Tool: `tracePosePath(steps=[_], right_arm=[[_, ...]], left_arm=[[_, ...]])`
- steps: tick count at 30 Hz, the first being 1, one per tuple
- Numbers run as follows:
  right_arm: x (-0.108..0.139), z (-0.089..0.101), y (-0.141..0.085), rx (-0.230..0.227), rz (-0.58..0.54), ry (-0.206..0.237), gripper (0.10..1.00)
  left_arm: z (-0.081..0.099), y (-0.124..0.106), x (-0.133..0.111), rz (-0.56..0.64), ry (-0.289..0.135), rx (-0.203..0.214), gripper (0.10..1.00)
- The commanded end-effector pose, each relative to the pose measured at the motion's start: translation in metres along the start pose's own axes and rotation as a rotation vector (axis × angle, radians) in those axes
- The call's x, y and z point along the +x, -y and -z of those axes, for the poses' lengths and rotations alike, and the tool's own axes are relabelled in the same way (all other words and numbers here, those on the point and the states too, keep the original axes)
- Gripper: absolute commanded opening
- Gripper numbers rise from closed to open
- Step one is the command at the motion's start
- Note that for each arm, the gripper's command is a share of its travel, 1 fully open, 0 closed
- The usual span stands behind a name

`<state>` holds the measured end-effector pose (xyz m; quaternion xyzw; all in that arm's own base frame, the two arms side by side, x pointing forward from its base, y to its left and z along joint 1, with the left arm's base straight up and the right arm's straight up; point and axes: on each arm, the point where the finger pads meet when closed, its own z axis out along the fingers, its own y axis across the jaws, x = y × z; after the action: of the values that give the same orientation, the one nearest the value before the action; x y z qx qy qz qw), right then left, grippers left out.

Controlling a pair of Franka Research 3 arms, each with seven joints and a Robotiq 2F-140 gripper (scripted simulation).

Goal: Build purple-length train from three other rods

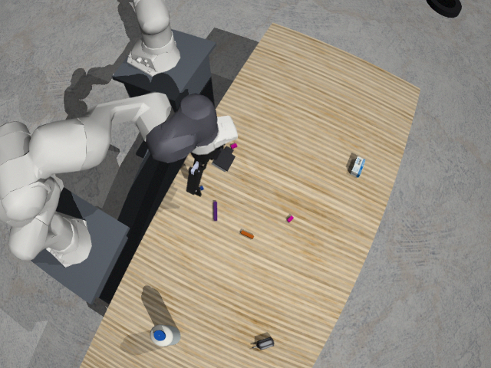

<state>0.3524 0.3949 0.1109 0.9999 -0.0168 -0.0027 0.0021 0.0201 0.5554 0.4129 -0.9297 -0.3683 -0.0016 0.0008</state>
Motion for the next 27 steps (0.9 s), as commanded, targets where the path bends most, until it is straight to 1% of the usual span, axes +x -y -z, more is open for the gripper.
tracePosePath(steps=[1,15,17,18,27], right_arm=[[0.000,0.000,-0.002,0.001,-0.167,-0.009,1.000],[-0.004,-0.004,-0.019,0.004,-0.419,-0.007,1.000],[-0.004,-0.004,-0.019,0.004,-0.419,-0.007,1.000],[-0.005,-0.005,-0.022,0.004,-0.467,-0.006,1.000],[-0.008,-0.008,-0.032,0.006,-0.628,-0.004,1.000]], left_arm=[[0.000,-0.001,-0.001,-0.004,0.004,0.000,1.000],[0.000,-0.001,-0.001,-0.004,0.004,0.000,1.000],[0.000,-0.001,-0.001,-0.004,0.004,0.000,1.000],[0.000,-0.001,-0.001,-0.004,0.004,0.000,1.000],[0.000,-0.001,-0.001,-0.004,0.004,0.000,1.000]])
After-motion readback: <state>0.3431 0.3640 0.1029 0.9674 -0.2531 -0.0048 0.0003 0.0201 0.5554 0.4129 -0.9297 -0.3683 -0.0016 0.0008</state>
